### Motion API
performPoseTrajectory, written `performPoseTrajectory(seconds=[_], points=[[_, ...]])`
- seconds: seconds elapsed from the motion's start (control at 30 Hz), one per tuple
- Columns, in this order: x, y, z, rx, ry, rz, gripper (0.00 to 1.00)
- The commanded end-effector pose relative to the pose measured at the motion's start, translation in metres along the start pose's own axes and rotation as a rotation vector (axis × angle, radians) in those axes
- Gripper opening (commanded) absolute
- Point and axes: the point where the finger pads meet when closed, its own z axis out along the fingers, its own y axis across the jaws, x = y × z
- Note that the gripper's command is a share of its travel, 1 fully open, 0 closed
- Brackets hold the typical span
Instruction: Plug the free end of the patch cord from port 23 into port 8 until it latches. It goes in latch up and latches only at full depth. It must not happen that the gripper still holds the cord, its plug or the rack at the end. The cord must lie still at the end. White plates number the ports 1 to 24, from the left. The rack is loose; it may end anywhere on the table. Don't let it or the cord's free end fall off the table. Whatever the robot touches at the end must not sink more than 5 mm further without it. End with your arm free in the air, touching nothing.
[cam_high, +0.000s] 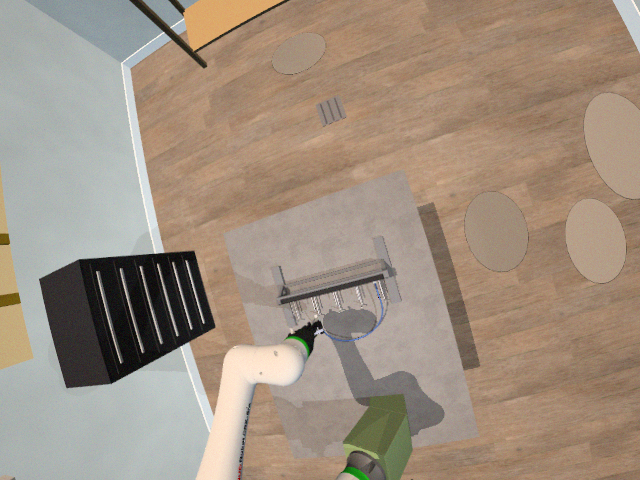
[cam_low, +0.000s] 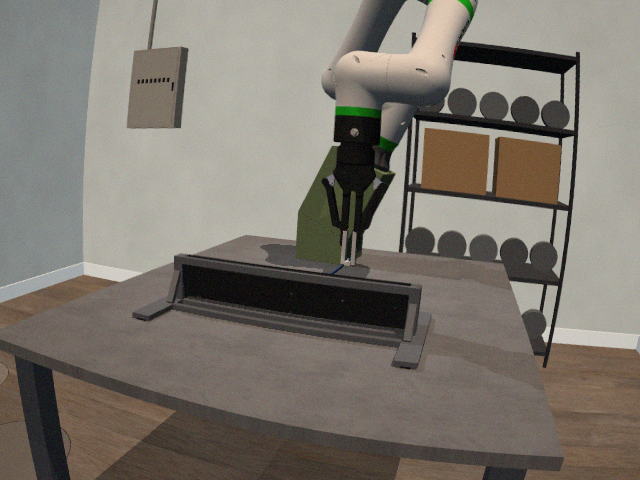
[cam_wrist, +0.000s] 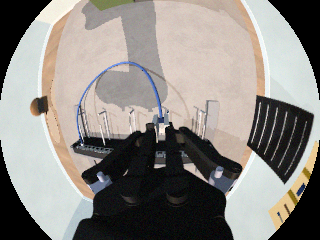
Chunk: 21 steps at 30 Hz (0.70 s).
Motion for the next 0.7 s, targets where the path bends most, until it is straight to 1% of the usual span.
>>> performPoseTrajectory(seconds=[0.0,0.3,0.67], points=[[-0.0035,-0.0024,-0.0010,0.000,0.000,0.029,0.00],[-0.0093,-0.0066,-0.0025,0.000,0.000,0.079,0.00],[-0.0105,-0.0075,-0.0028,0.000,0.000,0.090,0.00]])
